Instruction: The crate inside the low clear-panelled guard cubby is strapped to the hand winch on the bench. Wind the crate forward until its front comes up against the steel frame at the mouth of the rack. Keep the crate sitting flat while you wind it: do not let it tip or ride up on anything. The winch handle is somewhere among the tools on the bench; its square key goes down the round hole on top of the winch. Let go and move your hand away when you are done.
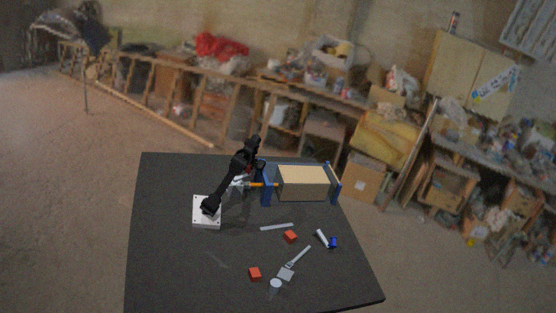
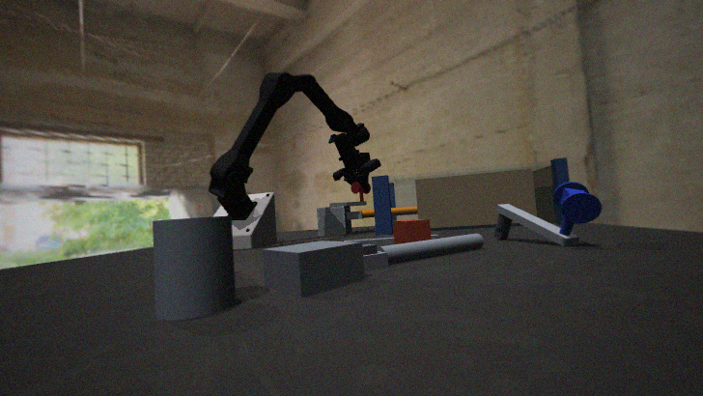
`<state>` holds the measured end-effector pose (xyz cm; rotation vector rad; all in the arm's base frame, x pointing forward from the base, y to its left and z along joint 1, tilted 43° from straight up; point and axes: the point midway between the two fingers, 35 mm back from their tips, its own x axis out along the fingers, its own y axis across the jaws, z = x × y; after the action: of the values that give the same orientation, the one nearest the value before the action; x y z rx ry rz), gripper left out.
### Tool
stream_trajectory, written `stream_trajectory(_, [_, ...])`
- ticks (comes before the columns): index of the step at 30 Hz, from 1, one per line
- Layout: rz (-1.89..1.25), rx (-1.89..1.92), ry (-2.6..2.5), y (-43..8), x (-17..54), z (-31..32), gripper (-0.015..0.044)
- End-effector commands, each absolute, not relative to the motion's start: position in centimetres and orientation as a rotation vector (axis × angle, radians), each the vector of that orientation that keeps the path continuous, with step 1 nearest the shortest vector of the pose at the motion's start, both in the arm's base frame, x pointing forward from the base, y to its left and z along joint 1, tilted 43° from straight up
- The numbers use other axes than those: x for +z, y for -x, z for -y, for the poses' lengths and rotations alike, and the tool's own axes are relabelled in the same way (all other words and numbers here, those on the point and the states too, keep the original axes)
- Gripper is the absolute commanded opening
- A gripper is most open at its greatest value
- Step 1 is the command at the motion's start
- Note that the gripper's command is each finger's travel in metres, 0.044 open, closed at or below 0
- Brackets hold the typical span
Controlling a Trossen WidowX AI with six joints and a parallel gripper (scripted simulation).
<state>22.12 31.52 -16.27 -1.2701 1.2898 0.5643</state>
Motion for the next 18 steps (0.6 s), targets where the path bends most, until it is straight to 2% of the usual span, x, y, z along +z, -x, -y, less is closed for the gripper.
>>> stream_trajectory(1, [-1.310,0.599,1.259,-20.5,-17.2,-32.2,0.0000])
stream_trajectory(18, [-1.311,0.601,1.257,-18.5,-18.1,-33.1,0.0000])
